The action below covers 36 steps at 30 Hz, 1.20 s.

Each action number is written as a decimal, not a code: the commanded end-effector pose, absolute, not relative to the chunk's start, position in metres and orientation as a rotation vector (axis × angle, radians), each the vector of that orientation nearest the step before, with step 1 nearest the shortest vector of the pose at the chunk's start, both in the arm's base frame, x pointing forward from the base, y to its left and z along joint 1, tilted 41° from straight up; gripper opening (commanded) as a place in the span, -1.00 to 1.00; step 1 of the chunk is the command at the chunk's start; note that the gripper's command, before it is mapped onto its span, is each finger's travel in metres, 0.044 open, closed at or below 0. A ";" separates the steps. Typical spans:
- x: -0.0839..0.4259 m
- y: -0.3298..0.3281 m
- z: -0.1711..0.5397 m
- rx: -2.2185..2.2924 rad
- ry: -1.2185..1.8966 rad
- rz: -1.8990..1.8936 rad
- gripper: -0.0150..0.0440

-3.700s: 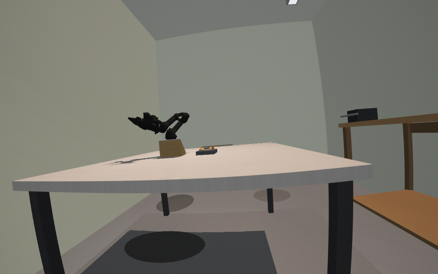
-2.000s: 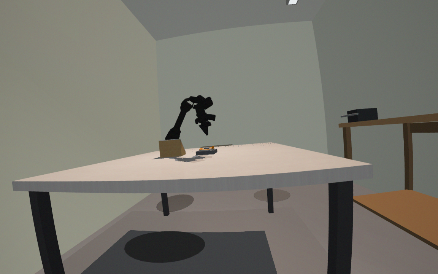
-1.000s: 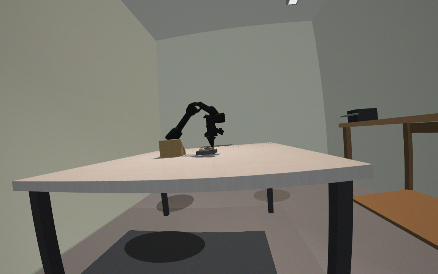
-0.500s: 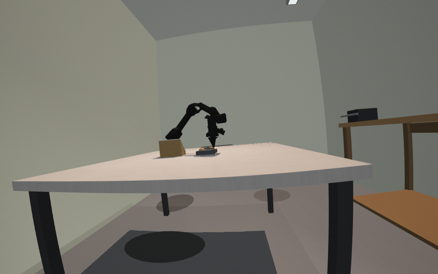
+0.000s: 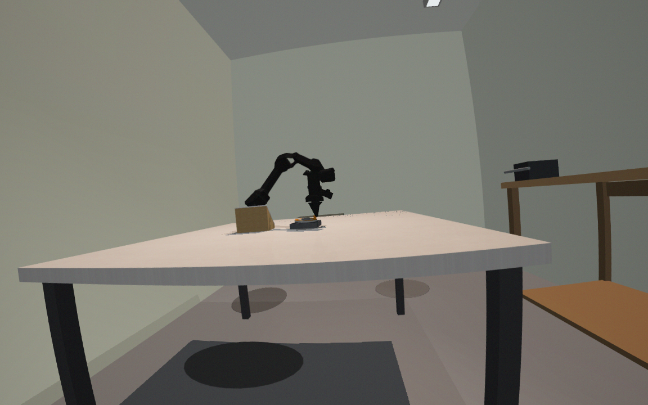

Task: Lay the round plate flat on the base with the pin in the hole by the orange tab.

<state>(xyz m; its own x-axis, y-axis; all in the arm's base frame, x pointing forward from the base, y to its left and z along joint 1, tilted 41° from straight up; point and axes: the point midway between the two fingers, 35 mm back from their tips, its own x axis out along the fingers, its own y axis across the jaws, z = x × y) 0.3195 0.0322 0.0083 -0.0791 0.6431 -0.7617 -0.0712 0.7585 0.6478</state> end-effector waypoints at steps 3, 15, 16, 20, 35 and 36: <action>0.315 0.039 0.014 0.487 1.552 0.631 -0.49; 0.305 0.048 0.025 0.488 1.553 0.632 -0.49; 0.304 0.049 0.025 0.488 1.553 0.632 -0.49; 0.300 0.051 0.028 0.488 1.553 0.632 -0.49; 0.289 0.054 0.034 0.488 1.554 0.632 -0.49; 0.288 0.054 0.034 0.488 1.554 0.632 -0.49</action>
